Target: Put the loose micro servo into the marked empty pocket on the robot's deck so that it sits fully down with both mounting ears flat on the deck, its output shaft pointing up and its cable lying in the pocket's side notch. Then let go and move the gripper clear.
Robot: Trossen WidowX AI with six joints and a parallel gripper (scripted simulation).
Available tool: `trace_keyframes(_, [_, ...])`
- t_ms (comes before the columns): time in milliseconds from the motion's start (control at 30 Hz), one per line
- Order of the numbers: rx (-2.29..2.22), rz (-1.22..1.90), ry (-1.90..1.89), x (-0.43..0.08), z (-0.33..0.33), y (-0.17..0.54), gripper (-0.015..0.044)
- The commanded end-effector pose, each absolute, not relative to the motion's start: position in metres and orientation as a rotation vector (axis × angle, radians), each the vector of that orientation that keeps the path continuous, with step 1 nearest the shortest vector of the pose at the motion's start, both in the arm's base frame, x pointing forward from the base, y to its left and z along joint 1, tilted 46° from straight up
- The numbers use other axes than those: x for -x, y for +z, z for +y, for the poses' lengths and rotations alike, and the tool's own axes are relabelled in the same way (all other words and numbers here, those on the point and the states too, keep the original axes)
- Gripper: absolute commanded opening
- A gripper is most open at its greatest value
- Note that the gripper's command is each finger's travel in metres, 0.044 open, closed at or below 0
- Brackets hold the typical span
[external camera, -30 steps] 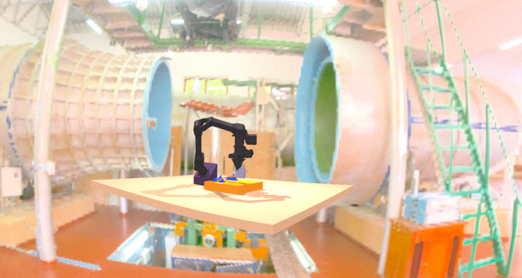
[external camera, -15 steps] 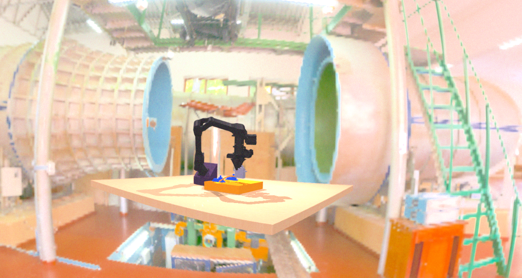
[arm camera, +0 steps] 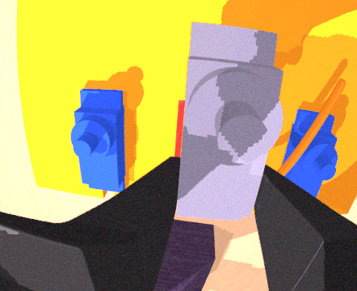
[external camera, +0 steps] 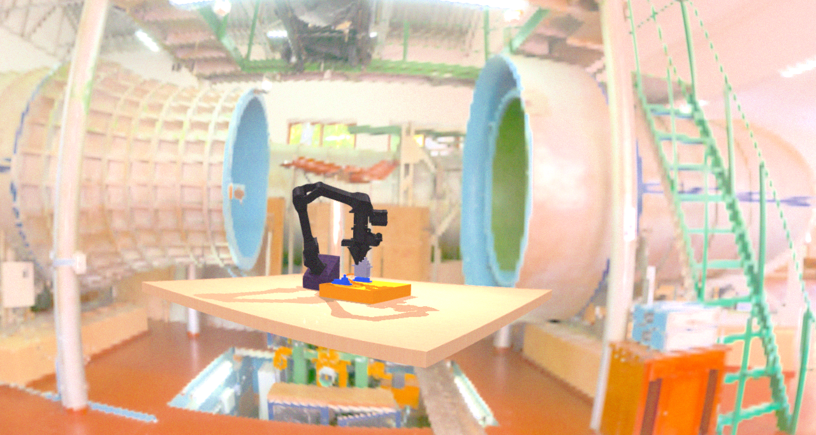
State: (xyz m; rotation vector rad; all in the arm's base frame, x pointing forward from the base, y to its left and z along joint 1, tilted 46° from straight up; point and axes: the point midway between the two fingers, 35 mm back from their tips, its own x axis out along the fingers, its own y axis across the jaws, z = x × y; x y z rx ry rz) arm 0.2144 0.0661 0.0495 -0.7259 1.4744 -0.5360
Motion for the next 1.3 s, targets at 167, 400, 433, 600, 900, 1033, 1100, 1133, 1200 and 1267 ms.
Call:
trace_keyframes(167, [0.719, 1.472, -0.534, -0.170, 0.061, 0.053, 0.0000])
trace_keyframes(400, [0.719, 1.472, -0.534, -0.170, 0.060, 0.051, 0.0000])
trace_keyframes(433, [0.719, 1.472, -0.534, -0.170, 0.059, 0.050, 0.0000])
trace_keyframes(600, [0.719, 1.472, -0.534, -0.171, 0.053, 0.045, 0.0000])
trace_keyframes(900, [0.719, 1.472, -0.534, -0.172, 0.047, 0.039, 0.0000])
trace_keyframes(1033, [0.719, 1.472, -0.534, -0.172, 0.047, 0.039, 0.0000])
trace_keyframes(1100, [0.719, 1.472, -0.534, -0.172, 0.047, 0.039, 0.0000])
trace_keyframes(1133, [0.719, 1.472, -0.534, -0.172, 0.047, 0.039, 0.0000])
trace_keyframes(1200, [0.719, 1.472, -0.534, -0.172, 0.047, 0.039, 0.0000])
trace_keyframes(1267, [0.719, 1.472, -0.534, -0.172, 0.047, 0.039, 0.0000])
